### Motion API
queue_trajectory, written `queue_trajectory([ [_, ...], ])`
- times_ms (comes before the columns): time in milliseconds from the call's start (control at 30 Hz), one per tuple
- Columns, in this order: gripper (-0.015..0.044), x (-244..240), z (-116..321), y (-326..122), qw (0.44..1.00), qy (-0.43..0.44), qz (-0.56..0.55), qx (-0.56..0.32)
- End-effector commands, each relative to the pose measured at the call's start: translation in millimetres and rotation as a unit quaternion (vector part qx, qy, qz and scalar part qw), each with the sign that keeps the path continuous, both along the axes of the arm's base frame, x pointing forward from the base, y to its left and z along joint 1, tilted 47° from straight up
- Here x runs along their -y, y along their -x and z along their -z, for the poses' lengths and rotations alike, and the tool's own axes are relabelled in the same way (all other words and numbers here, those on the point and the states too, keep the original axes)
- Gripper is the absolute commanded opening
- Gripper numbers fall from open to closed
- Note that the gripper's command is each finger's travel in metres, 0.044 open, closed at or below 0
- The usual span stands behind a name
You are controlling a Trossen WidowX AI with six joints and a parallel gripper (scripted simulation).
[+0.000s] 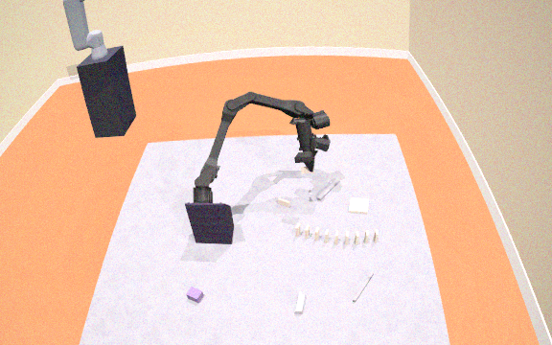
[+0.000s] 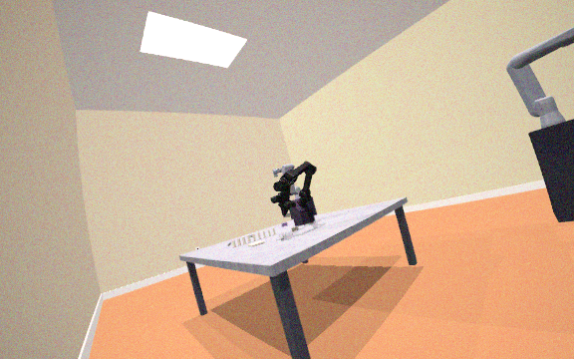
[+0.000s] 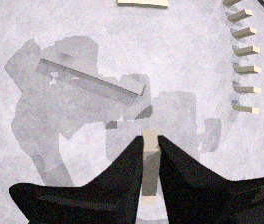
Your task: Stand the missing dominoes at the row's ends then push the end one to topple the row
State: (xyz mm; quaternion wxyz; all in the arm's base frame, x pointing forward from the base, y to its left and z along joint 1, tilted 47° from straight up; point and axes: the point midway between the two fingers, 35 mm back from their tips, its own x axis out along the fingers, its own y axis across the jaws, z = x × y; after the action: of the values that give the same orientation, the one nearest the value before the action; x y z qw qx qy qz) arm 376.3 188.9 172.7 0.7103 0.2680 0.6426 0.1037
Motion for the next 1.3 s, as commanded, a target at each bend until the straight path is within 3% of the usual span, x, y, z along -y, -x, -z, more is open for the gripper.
queue_trajectory([
  [0, 0.0027, -2.9, 5.4, -3.5, 0.998, 0.037, 0.018, 0.042],
  [600, 0.0027, -19.2, 12.6, -11.6, 0.96, 0.125, 0.132, 0.212],
  [1267, 0.0027, -24.6, -13.2, 11.0, 0.867, 0.105, 0.303, 0.382],
])
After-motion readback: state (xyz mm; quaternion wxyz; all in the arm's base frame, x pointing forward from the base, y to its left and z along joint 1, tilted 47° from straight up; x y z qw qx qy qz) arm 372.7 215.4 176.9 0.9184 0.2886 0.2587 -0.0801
